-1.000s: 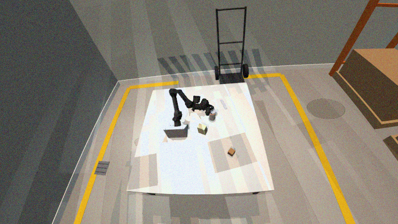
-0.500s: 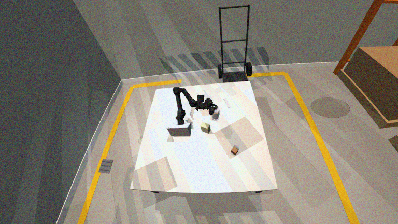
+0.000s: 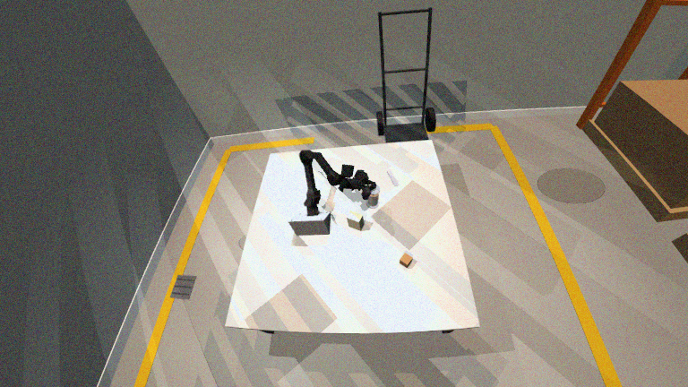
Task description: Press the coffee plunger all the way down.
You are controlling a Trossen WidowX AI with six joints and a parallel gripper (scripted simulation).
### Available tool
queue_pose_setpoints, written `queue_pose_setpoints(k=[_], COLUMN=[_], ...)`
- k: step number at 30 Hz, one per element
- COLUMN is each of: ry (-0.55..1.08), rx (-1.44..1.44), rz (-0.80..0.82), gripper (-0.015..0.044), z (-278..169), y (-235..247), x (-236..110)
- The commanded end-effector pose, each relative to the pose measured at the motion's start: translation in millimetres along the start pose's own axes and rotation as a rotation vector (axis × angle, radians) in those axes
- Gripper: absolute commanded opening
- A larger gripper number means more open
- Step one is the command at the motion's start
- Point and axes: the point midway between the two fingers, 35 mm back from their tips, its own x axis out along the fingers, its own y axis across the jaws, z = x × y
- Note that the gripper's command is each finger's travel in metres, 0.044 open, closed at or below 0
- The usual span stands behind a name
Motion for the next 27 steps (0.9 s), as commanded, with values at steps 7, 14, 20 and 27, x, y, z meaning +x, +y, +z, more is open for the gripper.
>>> queue_pose_setpoints(k=[7, 14, 20, 27], ry=[0.019, 0.019, 0.007, 0.007], rx=[0.019, 0.019, 0.006, 0.006], rz=[0.01, 0.01, 0.004, 0.004], gripper=[0.0128, 0.0128, 0.0128, 0.0154], z=[-4.2, -3.6, -0.3, -0.3], y=[-0.5, -1.0, -1.2, -1.2], x=[3.0, 3.5, 1.7, 1.7])
